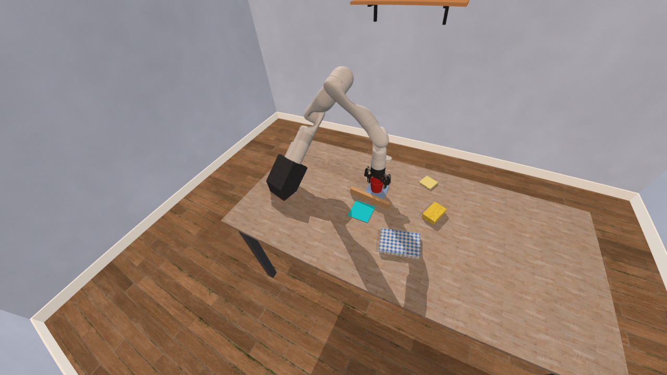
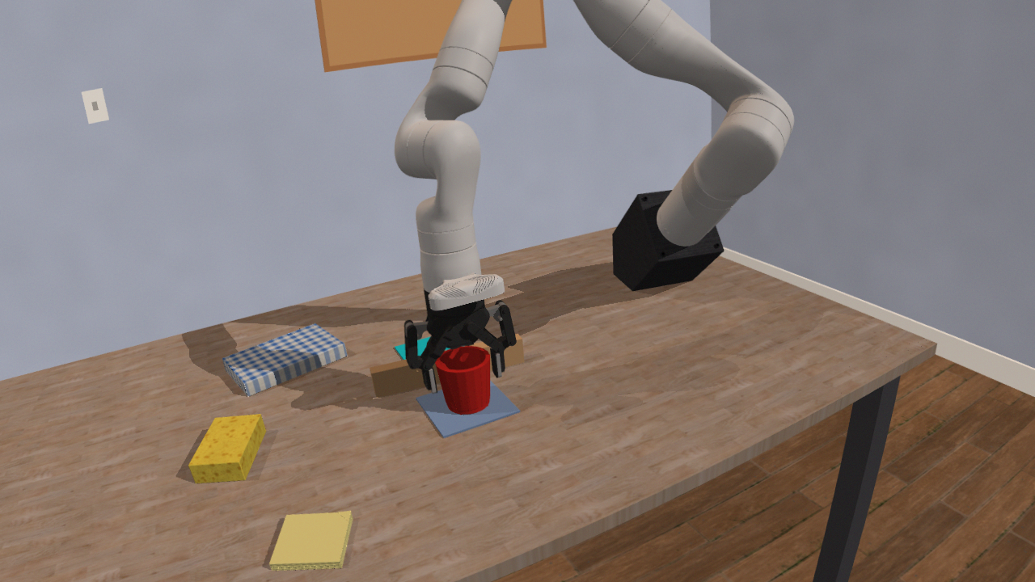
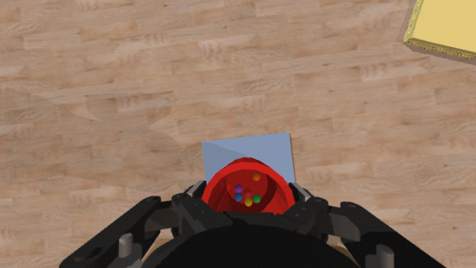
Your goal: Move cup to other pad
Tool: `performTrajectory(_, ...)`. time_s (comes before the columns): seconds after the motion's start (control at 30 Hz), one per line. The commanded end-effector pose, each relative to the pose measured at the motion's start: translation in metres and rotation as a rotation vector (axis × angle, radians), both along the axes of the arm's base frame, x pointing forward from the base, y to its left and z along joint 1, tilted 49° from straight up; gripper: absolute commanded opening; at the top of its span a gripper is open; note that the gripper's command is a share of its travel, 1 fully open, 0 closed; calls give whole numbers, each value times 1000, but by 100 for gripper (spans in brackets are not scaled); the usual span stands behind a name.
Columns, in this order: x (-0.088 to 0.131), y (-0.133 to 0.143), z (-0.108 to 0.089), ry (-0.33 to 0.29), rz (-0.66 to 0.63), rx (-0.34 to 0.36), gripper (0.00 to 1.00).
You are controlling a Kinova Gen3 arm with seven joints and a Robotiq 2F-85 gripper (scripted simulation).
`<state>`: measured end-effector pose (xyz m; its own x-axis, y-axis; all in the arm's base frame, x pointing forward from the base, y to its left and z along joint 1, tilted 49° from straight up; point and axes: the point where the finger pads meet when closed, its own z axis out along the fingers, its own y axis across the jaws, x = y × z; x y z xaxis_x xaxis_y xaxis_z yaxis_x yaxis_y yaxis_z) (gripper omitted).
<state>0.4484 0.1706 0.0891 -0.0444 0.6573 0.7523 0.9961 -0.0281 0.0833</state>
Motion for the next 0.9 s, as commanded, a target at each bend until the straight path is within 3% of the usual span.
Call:
performTrajectory(0.0,0,-1,0,-1,-1,0,99)
performTrajectory(0.87,0,-1,0,-1,-1,0,93)
